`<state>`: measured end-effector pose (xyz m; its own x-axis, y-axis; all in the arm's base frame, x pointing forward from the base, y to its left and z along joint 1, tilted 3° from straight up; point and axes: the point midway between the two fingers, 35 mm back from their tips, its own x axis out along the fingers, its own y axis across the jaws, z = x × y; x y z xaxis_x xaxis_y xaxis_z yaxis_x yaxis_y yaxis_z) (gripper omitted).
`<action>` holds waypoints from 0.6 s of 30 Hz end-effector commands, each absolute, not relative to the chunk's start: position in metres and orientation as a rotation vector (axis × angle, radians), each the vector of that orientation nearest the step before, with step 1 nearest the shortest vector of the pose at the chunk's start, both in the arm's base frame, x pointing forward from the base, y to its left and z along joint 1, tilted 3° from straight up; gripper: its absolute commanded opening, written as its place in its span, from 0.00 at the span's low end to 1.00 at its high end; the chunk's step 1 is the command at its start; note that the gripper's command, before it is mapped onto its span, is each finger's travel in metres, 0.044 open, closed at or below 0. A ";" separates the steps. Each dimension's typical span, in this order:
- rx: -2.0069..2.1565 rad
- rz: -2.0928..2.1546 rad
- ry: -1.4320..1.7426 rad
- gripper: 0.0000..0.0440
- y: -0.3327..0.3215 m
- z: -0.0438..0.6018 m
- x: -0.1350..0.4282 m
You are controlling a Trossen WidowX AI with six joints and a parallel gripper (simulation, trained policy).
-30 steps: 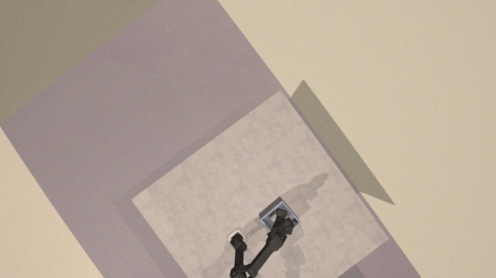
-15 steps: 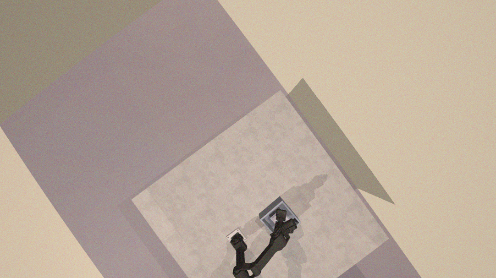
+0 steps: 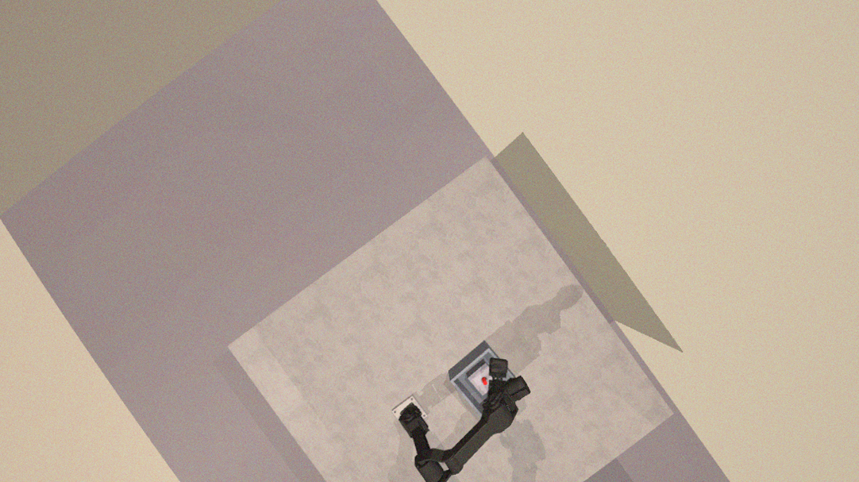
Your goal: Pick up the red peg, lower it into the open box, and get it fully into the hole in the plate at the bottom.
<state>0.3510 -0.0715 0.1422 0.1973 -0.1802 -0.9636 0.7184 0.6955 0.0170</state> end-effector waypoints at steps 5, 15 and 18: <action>0.562 -0.674 1.274 0.49 -0.068 0.160 0.365; 0.606 -0.714 1.370 0.51 -0.060 0.183 0.375; 0.615 -0.727 1.397 0.51 -0.056 0.188 0.376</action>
